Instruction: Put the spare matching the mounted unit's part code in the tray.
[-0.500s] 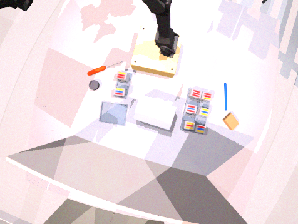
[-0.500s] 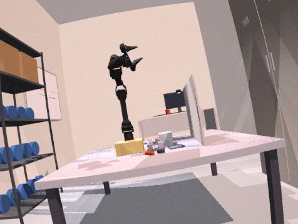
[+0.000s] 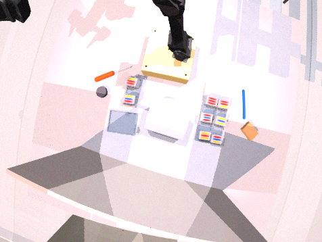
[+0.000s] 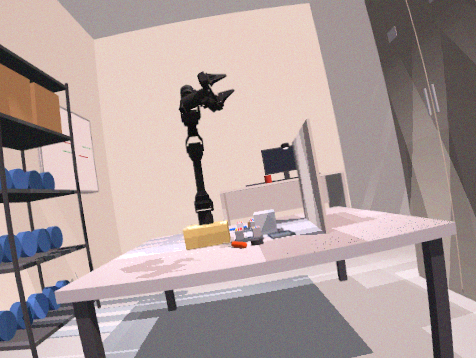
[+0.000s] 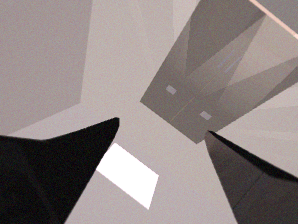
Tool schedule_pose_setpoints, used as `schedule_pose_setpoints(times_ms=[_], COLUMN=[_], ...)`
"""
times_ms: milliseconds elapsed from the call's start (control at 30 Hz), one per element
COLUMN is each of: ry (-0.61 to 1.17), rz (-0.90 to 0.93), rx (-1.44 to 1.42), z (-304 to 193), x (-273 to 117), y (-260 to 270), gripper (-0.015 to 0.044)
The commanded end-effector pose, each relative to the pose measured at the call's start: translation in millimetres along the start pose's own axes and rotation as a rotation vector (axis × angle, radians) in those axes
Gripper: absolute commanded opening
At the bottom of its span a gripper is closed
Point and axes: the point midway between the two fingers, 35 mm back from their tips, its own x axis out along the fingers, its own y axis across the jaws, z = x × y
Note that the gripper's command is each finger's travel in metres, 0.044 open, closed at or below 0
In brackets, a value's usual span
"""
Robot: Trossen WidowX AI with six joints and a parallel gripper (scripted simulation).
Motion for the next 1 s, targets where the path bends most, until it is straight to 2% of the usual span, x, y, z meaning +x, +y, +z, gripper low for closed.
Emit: schedule_pose_setpoints(times_ms=[0, 267, 500, 733, 967], ry=[-0.005, -0.093, -0.261, -0.488, -0.673], rz=[0.018, 0.093, 0.259, 0.596, 1.072], rx=[0.345, 1.155, 1.826, 2.359, 2.631], z=[26, 87, 145, 196, 229], x=[26, 86, 132, 155, 147], y=[-3, -35, -99, -189, -279], gripper=[0.044, 0.044, 0.044, 0.044, 0.044])
